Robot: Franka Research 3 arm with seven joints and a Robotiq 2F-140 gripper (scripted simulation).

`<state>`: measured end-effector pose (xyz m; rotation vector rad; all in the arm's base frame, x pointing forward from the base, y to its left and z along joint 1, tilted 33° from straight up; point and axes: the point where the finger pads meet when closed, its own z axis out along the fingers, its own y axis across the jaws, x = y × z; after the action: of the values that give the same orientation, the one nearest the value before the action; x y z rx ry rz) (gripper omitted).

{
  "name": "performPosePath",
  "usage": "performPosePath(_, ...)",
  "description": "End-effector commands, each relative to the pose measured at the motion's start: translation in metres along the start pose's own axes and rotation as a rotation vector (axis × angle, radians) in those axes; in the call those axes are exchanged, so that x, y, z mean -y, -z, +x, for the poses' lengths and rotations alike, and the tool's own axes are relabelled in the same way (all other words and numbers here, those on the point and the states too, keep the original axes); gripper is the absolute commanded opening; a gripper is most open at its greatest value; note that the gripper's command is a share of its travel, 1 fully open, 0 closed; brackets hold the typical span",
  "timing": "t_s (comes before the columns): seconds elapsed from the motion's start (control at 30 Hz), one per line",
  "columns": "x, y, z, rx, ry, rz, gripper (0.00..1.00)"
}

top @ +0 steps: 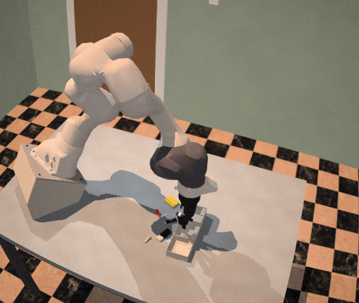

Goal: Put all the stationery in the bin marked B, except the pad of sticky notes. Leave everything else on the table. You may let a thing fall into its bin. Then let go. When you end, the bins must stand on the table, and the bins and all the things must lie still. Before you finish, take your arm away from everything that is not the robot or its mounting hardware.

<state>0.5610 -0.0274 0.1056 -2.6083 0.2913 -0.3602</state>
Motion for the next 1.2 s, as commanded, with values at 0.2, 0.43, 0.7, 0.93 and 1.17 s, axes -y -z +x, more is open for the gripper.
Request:
performPosePath(0.2,0.0001,-0.0087,0.0067,-0.019,-0.008,0.0,0.05)
performPosePath(0.43,0.0001,-0.0087,0.0067,-0.019,-0.008,0.0,0.05)
performPosePath(0.7,0.0001,-0.0087,0.0067,-0.019,-0.008,0.0,0.05)
performPosePath(0.93,0.0001,-0.0087,0.0067,-0.019,-0.008,0.0,0.05)
performPosePath(1.17,0.0001,-0.0087,0.0067,-0.019,-0.008,0.0,0.05)
